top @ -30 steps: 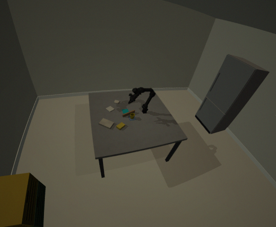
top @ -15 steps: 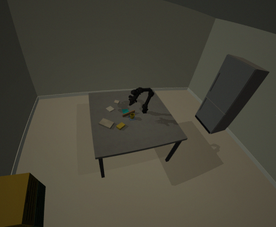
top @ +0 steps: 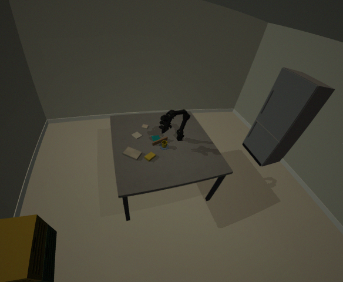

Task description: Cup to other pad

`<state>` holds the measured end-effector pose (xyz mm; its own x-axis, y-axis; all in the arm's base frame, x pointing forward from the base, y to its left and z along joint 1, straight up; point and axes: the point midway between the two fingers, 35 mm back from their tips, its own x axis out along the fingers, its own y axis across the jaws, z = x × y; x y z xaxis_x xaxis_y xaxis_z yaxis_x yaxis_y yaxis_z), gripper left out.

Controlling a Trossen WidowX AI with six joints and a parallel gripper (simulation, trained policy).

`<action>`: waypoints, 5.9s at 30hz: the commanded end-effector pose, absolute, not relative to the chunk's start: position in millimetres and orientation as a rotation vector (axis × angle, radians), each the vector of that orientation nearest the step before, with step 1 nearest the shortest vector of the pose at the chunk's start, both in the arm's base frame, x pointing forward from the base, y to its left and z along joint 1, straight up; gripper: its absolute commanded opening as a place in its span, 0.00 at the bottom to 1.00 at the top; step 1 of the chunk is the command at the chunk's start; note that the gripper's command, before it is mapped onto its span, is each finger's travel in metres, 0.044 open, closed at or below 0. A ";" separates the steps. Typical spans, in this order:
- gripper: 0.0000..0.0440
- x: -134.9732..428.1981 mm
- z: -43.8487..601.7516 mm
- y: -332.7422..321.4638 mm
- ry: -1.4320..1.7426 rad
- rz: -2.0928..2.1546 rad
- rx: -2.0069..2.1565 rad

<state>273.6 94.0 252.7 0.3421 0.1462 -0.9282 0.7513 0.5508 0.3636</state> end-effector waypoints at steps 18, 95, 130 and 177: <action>0.35 251.6 209.8 84.7 1.355 -0.761 0.860; 0.01 228.1 93.6 69.5 1.391 -0.968 0.765; 0.00 285.6 149.5 -5.0 1.078 -1.027 1.112; 0.41 276.3 88.3 -58.6 0.962 -1.123 1.273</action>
